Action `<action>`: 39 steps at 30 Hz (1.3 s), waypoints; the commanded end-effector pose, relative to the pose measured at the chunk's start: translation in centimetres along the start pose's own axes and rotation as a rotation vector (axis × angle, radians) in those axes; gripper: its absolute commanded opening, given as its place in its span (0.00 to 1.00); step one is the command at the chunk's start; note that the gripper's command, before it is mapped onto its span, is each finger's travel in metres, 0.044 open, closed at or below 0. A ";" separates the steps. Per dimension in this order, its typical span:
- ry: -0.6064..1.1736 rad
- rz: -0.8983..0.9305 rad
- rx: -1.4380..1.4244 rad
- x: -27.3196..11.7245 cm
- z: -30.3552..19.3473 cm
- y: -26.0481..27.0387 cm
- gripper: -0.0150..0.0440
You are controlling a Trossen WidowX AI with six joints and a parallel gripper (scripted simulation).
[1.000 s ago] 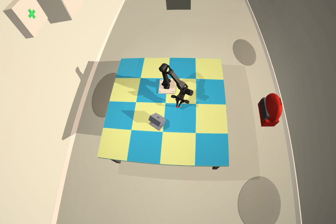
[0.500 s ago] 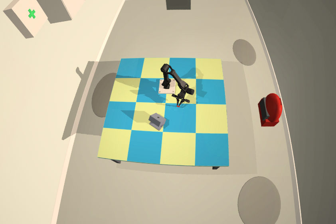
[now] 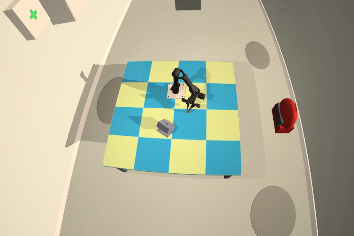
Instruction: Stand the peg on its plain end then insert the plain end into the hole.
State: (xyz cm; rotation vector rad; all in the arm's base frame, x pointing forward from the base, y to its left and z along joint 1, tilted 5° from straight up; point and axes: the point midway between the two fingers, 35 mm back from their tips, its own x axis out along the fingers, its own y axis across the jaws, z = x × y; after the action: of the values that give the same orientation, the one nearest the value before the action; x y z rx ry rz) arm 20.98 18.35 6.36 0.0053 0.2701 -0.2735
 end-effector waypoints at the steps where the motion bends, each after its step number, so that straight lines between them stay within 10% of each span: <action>1: -0.034 0.002 0.002 -0.3 0.0 0.0 0.34; 39: -0.121 0.002 0.002 -1.0 -1.0 0.0 0.34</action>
State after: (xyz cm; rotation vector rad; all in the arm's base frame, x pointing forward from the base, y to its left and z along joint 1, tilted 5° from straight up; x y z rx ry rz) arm 19.80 18.68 5.76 -0.0096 0.1493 -0.2709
